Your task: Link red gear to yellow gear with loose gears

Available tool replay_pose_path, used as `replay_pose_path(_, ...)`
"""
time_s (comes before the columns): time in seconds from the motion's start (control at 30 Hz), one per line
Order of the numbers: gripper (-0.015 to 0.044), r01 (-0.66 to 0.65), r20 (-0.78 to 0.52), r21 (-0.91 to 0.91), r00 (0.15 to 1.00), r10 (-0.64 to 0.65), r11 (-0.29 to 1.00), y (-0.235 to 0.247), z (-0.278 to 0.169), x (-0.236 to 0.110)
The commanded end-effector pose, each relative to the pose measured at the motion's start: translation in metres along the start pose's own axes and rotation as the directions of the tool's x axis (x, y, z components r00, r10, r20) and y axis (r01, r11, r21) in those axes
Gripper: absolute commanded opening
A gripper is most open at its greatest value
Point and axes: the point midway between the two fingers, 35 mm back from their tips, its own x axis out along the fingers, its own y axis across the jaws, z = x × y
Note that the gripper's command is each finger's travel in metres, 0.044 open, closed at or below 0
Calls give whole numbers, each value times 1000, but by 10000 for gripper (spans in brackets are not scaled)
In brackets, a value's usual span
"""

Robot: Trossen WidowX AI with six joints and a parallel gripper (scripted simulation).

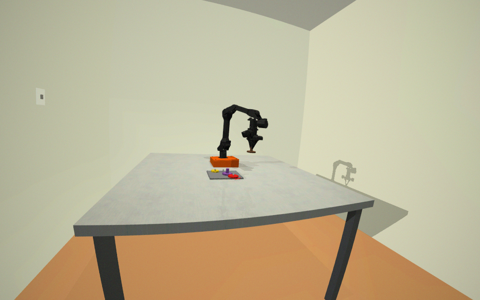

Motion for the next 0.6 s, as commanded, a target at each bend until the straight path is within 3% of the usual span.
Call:
replay_pose_path(0.0,0,-4,-7,3,1000,4,1000,1,2,-4)
replay_pose_path(0.57,0,-17,-15,0,1000,17,1000,17,33,8)
